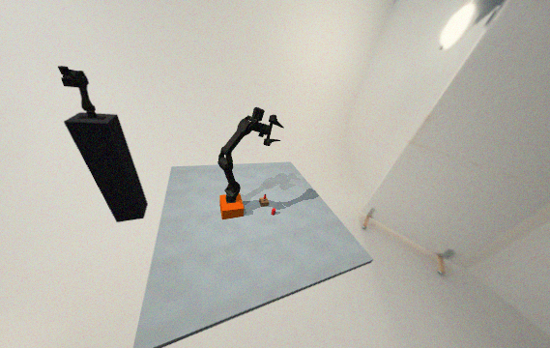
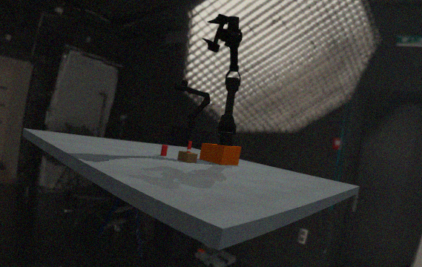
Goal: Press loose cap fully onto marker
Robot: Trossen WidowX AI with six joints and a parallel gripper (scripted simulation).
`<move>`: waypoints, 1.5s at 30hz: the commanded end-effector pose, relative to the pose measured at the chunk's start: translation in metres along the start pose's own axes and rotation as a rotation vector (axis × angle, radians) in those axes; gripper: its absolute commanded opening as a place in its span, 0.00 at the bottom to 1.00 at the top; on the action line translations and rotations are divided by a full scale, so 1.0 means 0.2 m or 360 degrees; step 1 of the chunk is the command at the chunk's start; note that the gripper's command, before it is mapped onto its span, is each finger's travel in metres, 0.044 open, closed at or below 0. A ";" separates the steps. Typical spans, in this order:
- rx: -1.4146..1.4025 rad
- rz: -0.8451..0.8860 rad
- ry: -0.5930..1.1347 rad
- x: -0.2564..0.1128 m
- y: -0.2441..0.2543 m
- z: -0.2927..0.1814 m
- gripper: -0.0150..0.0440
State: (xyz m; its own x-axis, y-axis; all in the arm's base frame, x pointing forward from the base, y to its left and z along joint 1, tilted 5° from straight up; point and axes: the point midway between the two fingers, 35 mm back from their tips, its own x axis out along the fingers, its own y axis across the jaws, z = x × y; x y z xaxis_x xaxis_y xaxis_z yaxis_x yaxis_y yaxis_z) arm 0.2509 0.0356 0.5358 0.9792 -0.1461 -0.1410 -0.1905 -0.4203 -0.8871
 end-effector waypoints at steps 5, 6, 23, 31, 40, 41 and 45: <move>0.0224 0.0178 0.0051 0.19 0.13 0.06 0.71; 0.0285 0.0236 0.0052 0.25 0.18 0.08 0.67; 0.1423 0.1205 0.0447 0.88 1.23 0.20 0.66; 0.2270 0.1743 0.1055 0.86 1.93 0.25 0.66; 0.2732 0.2001 0.1557 0.71 2.26 0.35 0.66; 0.2731 0.2001 0.1557 0.71 2.26 0.35 0.66; 0.2731 0.2001 0.1557 0.72 2.28 0.33 0.66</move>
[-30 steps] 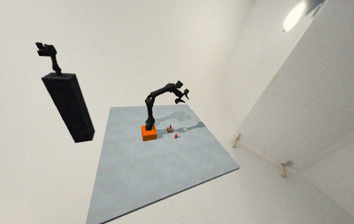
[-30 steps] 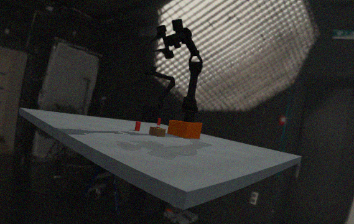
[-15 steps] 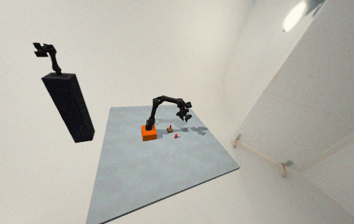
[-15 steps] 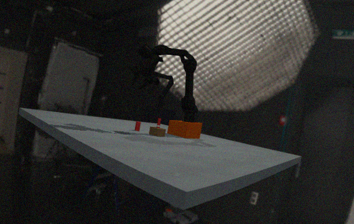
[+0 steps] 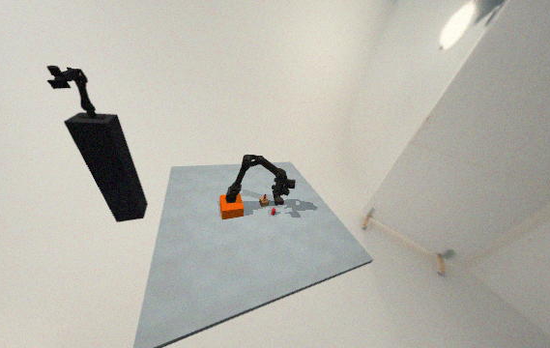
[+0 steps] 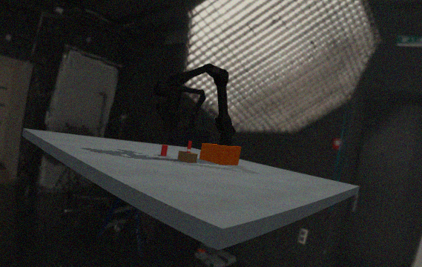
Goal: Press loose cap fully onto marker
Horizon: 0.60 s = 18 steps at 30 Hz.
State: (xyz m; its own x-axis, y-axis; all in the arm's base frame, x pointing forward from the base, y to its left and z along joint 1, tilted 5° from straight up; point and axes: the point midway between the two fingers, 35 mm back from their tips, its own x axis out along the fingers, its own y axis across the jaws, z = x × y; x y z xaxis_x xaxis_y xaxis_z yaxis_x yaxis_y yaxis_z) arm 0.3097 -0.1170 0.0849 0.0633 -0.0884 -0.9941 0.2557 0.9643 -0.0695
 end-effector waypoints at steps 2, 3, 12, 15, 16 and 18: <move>0.0027 0.0009 0.0002 0.12 -0.01 0.00 0.66; 0.0027 0.0009 0.0002 0.16 -0.01 0.00 0.66; 0.0027 0.0009 0.0002 0.25 -0.01 0.00 0.66; 0.0027 0.0009 0.0002 0.26 -0.01 0.00 0.66; 0.0027 0.0009 0.0002 0.27 -0.01 0.00 0.66; 0.0027 0.0009 0.0002 0.29 -0.01 0.00 0.66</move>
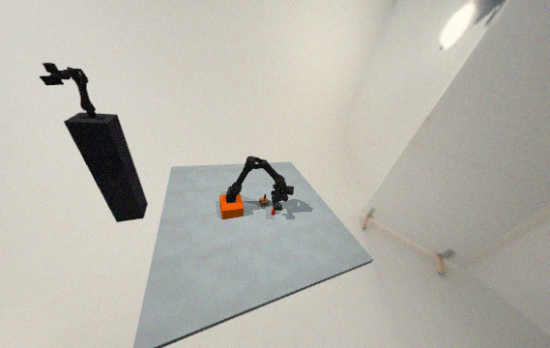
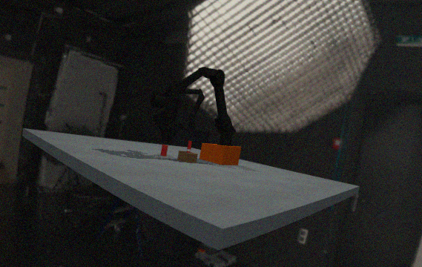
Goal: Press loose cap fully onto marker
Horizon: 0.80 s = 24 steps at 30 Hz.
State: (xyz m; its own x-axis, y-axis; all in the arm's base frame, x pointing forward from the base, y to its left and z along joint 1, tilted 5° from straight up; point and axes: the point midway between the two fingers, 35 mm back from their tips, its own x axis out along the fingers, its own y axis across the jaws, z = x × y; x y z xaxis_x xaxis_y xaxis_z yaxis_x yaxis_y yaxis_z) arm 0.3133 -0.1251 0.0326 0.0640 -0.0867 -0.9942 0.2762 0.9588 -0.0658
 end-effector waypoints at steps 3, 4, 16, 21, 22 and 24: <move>-0.0007 0.0006 0.0003 0.05 0.00 0.00 0.66; -0.0007 0.0006 0.0003 0.06 0.00 0.00 0.66; -0.0007 0.0005 0.0002 0.15 0.00 0.00 0.66; -0.0007 0.0005 0.0003 0.19 0.00 0.00 0.66; -0.0007 0.0005 0.0003 0.20 0.00 0.00 0.66; -0.0007 0.0005 0.0003 0.22 0.00 0.00 0.66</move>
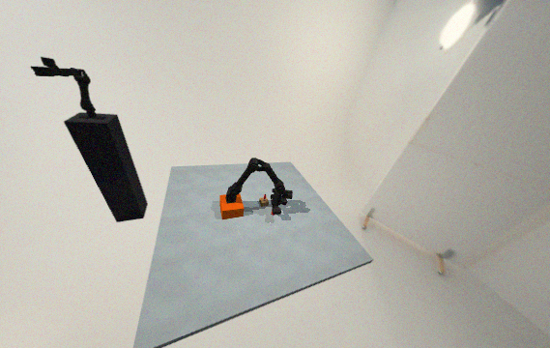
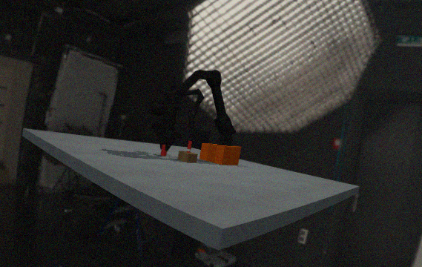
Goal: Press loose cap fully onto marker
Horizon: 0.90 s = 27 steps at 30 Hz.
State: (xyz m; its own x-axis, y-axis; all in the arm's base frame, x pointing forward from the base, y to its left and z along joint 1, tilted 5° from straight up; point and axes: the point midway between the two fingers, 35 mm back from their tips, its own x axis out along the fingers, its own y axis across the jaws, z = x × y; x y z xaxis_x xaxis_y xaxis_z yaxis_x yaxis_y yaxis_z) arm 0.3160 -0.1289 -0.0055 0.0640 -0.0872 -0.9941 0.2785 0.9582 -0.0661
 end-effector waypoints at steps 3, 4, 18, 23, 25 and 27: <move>-0.0011 0.0006 0.0003 0.05 0.00 -0.01 0.66; -0.0011 0.0006 0.0003 0.05 0.00 -0.01 0.66; -0.0011 0.0006 0.0003 0.06 0.00 -0.01 0.40; -0.0011 0.0006 0.0003 0.02 0.00 0.00 0.25; -0.0011 0.0006 0.0003 -0.01 0.00 0.00 0.25; -0.0011 0.0006 0.0003 -0.05 0.00 0.00 0.25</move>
State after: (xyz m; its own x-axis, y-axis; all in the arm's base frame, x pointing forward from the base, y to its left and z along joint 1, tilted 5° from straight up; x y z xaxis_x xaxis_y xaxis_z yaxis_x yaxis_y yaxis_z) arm 0.3121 -0.1274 -0.0073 0.0507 -0.0786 -0.9956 0.2751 0.9594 -0.0617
